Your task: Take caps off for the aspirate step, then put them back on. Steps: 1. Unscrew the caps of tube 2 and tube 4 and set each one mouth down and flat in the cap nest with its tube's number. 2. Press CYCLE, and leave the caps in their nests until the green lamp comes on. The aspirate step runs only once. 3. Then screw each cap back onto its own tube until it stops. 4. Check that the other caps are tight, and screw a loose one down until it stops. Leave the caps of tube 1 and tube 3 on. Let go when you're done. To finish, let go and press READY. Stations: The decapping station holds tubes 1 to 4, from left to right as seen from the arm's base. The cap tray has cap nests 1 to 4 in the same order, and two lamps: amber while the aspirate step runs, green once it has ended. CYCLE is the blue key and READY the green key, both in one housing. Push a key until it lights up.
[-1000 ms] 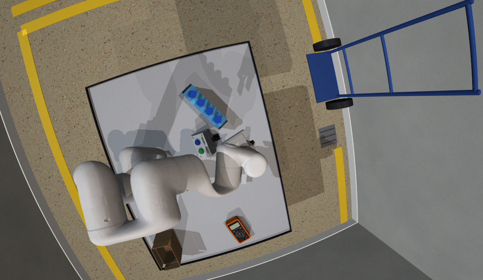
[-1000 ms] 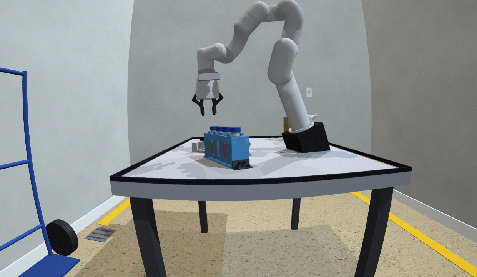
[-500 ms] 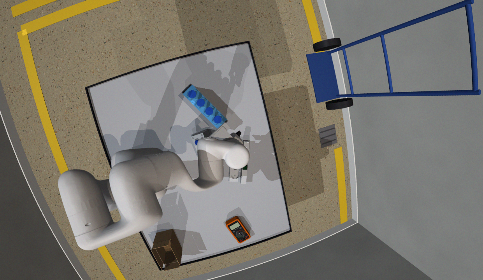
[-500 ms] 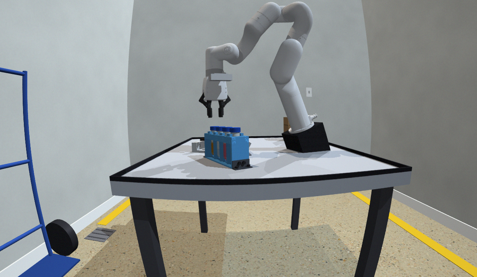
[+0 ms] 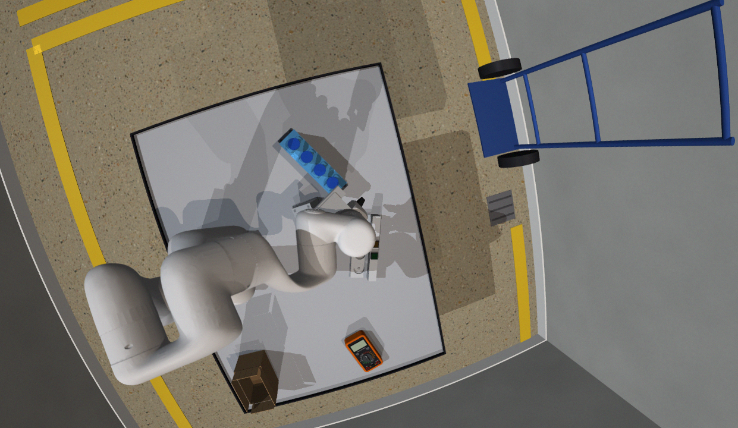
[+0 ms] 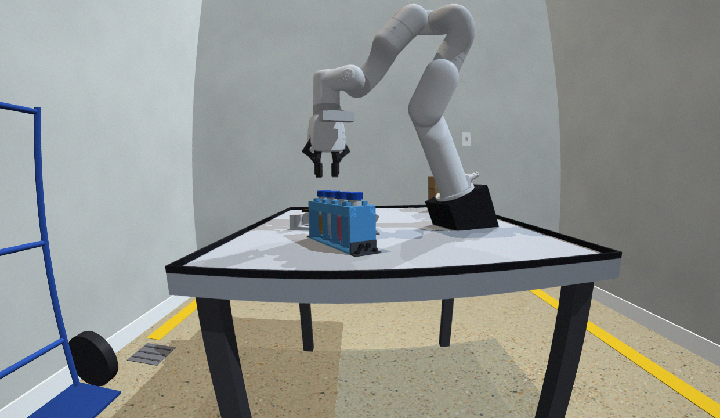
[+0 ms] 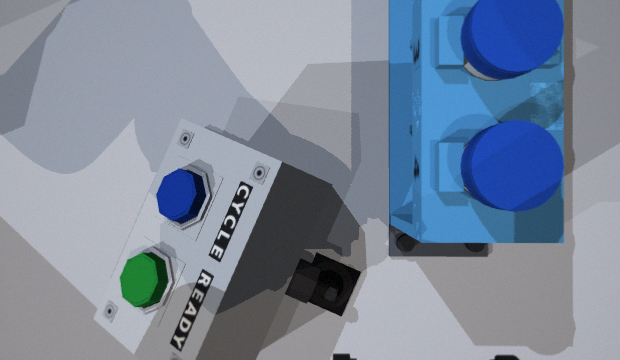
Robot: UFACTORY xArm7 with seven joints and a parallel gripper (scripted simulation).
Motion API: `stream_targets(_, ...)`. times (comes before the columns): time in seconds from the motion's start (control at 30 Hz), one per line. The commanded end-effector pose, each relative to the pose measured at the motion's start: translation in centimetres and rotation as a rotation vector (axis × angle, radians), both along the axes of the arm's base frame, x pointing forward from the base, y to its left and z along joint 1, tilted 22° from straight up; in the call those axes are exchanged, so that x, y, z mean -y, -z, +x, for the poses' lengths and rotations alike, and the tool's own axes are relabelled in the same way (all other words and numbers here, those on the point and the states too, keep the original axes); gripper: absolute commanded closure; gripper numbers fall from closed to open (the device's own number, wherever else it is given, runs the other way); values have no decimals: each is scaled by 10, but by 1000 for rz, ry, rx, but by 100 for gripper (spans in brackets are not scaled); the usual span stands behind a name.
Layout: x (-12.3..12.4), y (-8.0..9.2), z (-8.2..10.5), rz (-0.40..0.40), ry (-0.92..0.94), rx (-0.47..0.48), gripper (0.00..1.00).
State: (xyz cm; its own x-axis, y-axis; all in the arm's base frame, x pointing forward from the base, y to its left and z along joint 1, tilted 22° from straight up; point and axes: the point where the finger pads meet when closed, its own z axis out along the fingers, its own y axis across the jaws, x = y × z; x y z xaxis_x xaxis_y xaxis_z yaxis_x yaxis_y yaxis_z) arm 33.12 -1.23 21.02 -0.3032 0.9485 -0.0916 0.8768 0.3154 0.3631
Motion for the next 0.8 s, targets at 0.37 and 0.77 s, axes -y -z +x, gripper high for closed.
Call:
stream_targets(0.37,-58,-1,-5,213,519,-14,54)
stream_targets(0.77,-117,-1,-10,295,727,-21,54)
